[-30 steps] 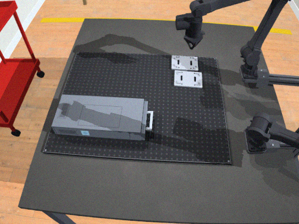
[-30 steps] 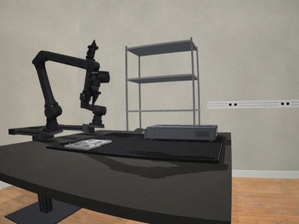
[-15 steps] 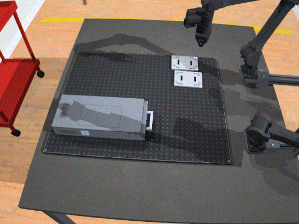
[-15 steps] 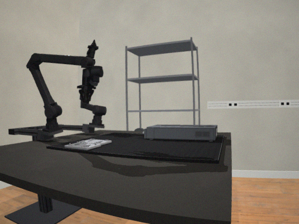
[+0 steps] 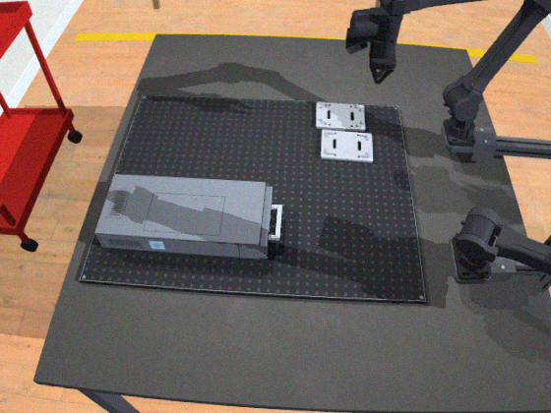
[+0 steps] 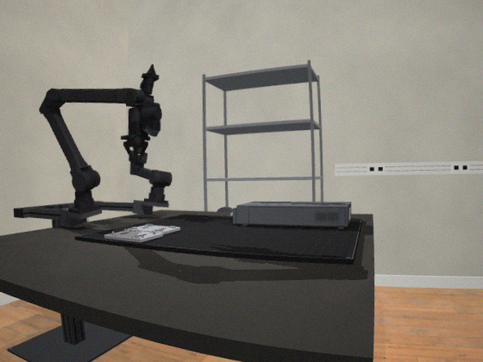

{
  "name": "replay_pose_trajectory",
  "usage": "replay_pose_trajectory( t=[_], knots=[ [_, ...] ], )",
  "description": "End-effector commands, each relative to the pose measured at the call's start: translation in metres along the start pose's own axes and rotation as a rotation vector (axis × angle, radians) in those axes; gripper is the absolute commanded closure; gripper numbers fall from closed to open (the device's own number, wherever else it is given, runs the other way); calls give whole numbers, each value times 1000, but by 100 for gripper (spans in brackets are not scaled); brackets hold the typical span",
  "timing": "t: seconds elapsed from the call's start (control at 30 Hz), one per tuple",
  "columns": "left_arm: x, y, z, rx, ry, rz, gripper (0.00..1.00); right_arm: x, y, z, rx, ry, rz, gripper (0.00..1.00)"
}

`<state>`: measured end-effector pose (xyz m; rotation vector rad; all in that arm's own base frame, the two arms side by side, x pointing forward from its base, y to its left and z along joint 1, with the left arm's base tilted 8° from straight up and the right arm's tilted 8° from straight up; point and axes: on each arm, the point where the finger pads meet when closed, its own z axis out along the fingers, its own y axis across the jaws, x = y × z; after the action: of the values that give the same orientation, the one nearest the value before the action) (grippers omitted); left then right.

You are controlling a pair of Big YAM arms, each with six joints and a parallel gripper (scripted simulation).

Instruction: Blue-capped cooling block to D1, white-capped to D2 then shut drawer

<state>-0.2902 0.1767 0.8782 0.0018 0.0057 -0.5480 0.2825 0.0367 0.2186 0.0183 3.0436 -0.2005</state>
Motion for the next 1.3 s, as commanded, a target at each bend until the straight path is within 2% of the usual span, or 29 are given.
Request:
replay_pose_trajectory(
  t=[0.0,0.53,0.93,1.03,1.27],
  knots=[
    [23,-2,8,1,34,8,100,-17,0,-19,-17,-33,-49,72],
    [23,-2,8,1,34,8,100,-12,2,-15,-17,-33,-49,72],
    [23,-2,8,1,34,8,100,-5,4,-7,31,-74,-382,72],
    [23,-2,8,1,34,8,100,-5,1,-7,34,-76,-395,72],
    [23,-2,8,1,34,8,100,-5,4,-8,59,-104,-591,72]
  ],
)
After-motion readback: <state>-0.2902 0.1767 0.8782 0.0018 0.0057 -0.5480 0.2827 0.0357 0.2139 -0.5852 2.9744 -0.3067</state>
